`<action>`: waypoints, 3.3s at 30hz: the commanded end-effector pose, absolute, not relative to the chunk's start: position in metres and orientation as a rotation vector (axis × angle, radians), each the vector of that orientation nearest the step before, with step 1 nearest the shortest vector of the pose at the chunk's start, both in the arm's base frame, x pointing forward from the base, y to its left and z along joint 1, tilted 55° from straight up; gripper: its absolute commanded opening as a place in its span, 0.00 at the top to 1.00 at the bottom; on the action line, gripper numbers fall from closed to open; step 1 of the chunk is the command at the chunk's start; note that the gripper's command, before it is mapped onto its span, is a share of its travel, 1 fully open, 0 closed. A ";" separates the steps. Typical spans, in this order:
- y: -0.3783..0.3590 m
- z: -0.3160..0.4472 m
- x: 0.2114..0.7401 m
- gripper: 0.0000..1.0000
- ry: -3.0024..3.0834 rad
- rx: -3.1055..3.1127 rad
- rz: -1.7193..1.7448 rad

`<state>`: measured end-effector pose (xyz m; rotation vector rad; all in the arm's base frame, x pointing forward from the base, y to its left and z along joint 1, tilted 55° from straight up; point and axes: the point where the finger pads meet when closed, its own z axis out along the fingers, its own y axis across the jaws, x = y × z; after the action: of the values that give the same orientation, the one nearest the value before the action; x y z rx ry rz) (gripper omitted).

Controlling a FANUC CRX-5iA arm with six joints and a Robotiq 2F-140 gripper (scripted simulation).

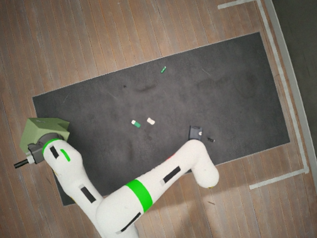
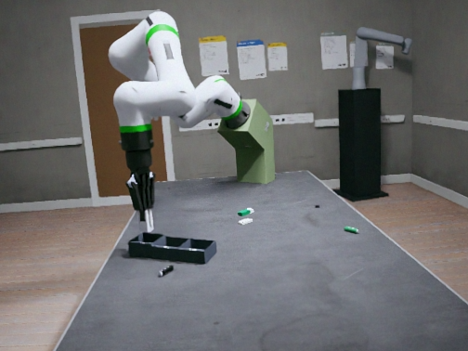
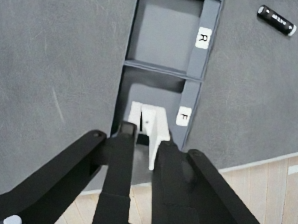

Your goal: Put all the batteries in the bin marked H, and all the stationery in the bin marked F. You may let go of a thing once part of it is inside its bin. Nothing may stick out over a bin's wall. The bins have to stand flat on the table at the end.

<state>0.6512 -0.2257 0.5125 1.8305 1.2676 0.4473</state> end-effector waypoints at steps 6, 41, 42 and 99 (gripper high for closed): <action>-0.225 0.513 0.652 0.85 1.268 1.830 0.447; -0.247 0.483 0.687 0.85 1.268 1.830 0.447; -0.247 0.483 0.687 0.85 1.268 1.830 0.447; -0.228 0.508 0.658 0.74 1.268 1.830 0.447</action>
<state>0.6664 -0.2339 0.5003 1.8306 1.2684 0.4474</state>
